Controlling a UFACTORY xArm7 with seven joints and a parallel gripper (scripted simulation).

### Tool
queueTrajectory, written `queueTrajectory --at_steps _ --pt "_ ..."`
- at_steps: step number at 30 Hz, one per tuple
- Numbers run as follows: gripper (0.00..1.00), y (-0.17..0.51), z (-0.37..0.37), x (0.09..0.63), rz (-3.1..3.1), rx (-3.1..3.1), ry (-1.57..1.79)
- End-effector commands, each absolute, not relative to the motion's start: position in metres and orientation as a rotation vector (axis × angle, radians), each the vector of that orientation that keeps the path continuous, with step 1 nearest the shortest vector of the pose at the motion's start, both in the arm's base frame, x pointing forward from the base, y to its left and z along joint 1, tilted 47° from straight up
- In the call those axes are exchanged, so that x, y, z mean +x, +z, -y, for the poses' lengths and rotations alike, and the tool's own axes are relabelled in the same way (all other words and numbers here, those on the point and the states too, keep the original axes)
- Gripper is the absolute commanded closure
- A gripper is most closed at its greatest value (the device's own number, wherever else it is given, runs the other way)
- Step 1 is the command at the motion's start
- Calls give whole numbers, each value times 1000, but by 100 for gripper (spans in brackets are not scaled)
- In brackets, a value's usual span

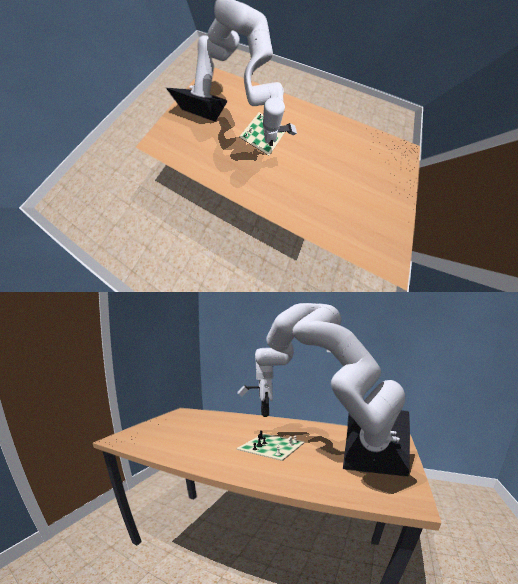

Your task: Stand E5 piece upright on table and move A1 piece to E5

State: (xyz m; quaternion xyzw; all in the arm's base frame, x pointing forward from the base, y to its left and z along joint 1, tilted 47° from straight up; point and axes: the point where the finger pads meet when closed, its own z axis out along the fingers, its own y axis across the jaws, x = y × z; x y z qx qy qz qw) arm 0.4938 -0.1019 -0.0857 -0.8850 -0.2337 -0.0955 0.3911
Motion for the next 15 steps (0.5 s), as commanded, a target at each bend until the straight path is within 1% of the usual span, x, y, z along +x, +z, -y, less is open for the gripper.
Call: queueTrajectory --at_steps 1,3,4,6,11,13,14,15 --pt "100 -84 106 495 592 -2254 -247" --pt "100 -87 108 488 606 -2252 -253" --pt "100 -91 113 476 630 -2248 -264" --pt "100 -103 123 434 710 -2230 -298" --pt "100 -103 123 434 710 -2230 -298" --pt "100 -113 128 391 790 -2206 -333" --pt "100 -113 128 391 790 -2206 -333" --pt "100 -115 129 377 815 -2198 -345"
